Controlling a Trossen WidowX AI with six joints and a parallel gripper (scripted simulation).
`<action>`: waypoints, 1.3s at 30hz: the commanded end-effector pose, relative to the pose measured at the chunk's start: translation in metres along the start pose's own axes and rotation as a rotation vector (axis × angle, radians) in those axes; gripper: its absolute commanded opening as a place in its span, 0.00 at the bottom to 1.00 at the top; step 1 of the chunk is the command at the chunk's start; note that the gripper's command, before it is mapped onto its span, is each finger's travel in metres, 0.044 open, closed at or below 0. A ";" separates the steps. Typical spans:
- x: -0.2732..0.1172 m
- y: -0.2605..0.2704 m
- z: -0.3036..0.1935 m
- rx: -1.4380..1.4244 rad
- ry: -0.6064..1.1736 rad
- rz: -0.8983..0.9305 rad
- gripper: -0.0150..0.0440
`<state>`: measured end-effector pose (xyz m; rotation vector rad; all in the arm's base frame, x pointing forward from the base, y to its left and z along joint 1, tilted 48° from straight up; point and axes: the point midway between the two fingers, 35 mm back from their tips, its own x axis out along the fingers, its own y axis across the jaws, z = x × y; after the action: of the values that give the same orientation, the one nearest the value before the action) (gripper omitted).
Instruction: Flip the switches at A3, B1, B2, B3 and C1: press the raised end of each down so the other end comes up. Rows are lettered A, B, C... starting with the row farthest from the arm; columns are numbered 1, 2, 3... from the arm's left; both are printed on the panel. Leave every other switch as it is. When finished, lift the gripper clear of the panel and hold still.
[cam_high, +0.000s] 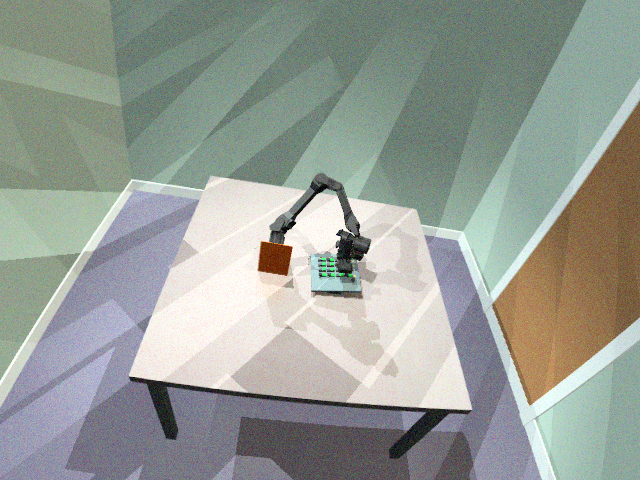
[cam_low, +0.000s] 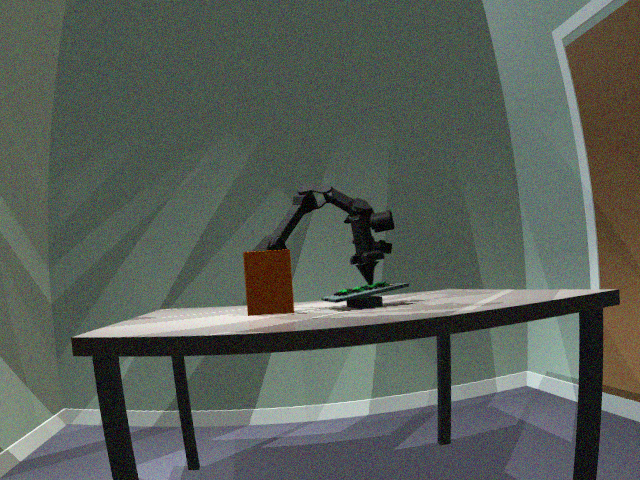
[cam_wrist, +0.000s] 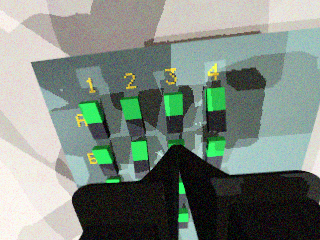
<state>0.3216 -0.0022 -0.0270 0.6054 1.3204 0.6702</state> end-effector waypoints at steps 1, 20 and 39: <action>0.002 0.000 0.000 0.008 0.000 0.005 0.25; 0.004 0.000 0.000 0.008 0.000 0.005 0.25; -0.062 0.047 -0.041 0.012 -0.023 0.003 0.25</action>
<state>0.2859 -0.0286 0.0290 0.6246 1.3060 0.6588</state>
